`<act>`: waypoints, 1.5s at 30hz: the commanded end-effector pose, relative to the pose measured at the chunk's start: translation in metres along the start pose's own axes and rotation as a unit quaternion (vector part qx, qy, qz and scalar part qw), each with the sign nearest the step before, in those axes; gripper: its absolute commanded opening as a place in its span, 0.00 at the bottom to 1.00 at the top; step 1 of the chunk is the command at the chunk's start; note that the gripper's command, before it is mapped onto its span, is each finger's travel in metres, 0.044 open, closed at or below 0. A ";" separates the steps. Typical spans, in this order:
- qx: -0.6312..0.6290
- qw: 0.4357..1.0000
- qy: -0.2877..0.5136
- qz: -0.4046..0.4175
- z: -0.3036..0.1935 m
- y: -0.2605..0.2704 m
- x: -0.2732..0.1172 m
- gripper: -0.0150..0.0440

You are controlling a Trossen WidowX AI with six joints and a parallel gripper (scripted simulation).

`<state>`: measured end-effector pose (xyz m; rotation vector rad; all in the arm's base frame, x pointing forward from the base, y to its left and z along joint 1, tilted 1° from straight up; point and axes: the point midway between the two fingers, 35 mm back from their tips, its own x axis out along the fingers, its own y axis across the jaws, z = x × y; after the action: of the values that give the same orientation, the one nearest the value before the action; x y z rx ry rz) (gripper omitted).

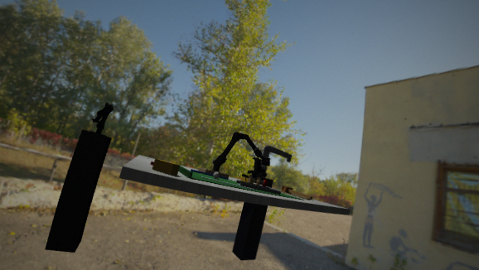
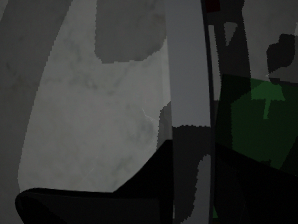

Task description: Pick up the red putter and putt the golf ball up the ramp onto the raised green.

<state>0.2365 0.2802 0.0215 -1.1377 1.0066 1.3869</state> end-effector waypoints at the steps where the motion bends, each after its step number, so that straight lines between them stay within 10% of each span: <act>1: 0.000 1.000 0.000 0.000 0.000 0.000 0.000 0.26; 20: 0.000 1.000 0.000 0.000 0.018 0.000 -0.097 0.25; 45: 0.166 0.986 0.013 -0.015 -0.069 -0.057 -0.112 0.25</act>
<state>0.2910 0.2105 0.1140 -0.9691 1.1597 1.1802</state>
